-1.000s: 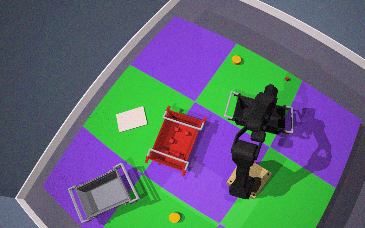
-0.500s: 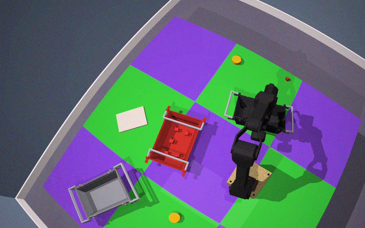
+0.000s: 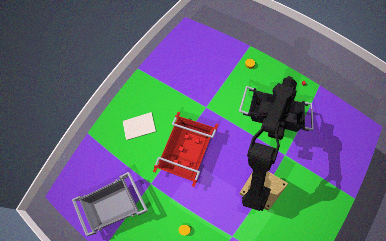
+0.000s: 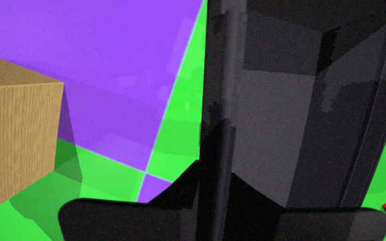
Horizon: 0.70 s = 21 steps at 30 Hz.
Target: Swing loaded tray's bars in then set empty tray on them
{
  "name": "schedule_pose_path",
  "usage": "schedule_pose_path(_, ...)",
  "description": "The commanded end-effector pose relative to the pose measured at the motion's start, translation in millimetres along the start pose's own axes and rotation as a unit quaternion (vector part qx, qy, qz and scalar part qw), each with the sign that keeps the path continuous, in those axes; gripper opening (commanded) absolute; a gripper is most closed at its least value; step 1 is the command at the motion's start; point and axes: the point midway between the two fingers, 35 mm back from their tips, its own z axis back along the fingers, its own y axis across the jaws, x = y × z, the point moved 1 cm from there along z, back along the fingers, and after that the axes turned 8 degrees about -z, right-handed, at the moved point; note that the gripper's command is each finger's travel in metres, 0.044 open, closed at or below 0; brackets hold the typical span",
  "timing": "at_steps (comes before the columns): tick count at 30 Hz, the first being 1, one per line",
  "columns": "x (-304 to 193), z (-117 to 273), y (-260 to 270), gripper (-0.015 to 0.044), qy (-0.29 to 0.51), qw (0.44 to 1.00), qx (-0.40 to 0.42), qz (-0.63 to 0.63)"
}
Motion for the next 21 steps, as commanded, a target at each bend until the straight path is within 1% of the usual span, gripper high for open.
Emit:
schedule_pose_path(1, 2.4, 23.1, -14.5, 0.0, 0.0, 1.0, -0.019, 0.004)
schedule_pose_path(16, 6.2, 65.5, -35.1, 0.0, 0.0, 1.0, -0.019, 0.005)
schedule_pose_path(21, 6.5, 69.5, -36.5, 0.0, 0.0, 1.0, -0.019, 0.005)
